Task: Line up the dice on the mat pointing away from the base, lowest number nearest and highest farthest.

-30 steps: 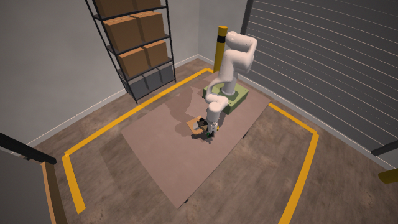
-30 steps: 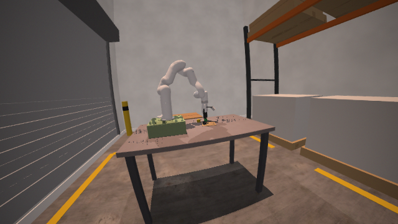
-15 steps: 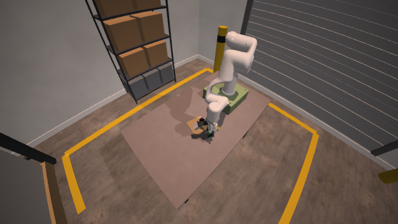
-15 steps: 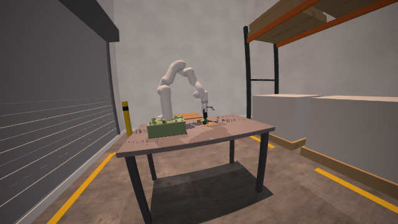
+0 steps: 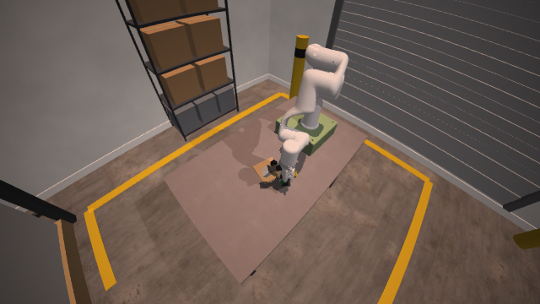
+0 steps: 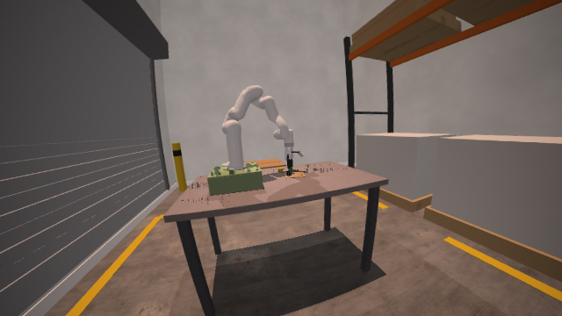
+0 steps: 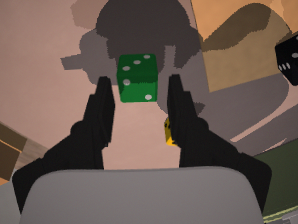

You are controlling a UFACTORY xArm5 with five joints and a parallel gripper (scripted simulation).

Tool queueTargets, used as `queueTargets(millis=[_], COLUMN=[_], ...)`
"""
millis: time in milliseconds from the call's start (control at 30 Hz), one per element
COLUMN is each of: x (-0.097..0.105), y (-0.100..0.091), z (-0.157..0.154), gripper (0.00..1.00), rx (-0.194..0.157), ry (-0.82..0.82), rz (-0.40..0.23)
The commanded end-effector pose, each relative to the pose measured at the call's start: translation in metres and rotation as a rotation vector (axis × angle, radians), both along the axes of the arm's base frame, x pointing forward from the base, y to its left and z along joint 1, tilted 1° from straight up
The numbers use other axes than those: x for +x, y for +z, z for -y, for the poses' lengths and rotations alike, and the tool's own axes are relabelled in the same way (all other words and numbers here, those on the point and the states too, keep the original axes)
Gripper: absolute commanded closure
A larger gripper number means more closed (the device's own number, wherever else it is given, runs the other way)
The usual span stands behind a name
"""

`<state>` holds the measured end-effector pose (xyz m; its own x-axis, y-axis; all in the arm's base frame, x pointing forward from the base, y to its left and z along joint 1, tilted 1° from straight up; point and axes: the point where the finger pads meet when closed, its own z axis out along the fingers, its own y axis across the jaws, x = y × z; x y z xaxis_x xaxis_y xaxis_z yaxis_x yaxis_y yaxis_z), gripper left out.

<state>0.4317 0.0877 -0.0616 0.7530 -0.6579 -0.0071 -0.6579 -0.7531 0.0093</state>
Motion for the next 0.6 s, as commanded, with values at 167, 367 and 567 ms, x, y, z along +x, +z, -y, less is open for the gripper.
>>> queueTargets(millis=[167, 367, 567], x=[0.001, 0.001, 0.001], y=[-0.013, -0.023, -0.026], z=[0.000, 0.000, 0.000], gripper=[0.53, 0.53, 0.53], rx=[0.001, 0.001, 0.001], ry=[0.000, 0.000, 0.000], rz=[0.003, 0.003, 0.003])
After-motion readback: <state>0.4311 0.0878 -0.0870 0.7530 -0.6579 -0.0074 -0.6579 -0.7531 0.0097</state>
